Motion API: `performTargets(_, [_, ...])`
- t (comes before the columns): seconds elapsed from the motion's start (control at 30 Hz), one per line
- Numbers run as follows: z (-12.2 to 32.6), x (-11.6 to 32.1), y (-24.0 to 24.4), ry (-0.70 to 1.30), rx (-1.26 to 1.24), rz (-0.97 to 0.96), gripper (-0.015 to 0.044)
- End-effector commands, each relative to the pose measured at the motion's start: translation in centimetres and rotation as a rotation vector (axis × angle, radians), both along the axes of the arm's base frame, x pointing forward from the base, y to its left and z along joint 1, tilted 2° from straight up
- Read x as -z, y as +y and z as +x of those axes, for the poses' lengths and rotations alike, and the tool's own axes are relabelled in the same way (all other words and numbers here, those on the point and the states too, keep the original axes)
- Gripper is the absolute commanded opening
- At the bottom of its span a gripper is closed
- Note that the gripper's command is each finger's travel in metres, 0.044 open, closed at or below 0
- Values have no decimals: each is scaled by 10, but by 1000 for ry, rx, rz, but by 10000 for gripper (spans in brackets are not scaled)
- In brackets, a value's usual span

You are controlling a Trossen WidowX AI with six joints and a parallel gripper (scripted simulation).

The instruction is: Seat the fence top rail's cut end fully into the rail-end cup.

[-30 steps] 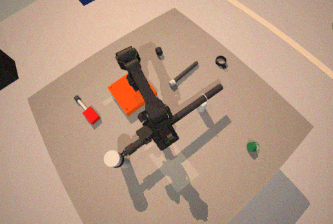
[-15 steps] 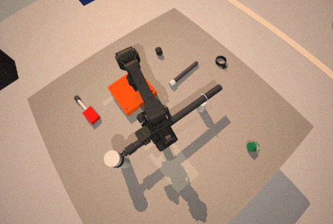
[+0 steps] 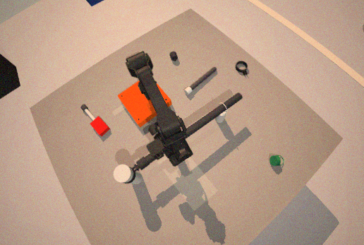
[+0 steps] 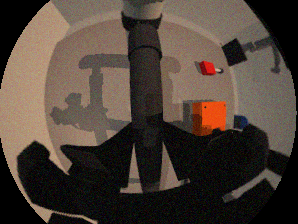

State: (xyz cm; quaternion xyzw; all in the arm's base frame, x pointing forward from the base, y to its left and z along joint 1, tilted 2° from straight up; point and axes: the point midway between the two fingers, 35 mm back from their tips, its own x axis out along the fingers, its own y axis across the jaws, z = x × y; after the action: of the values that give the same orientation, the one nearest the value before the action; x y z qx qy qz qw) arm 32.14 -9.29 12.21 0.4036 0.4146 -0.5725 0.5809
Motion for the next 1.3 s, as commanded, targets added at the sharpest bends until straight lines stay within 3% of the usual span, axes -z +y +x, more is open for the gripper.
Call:
performTargets(0.0, [3,-4,-5,-14,1,-13,0])
performTargets(0.3, [0,0,0,0,0,0,0])
performTargets(0.87, [0,-20,22,1,0,3,440])
performTargets(1.27, [-3,-37,42,2,0,5,440])
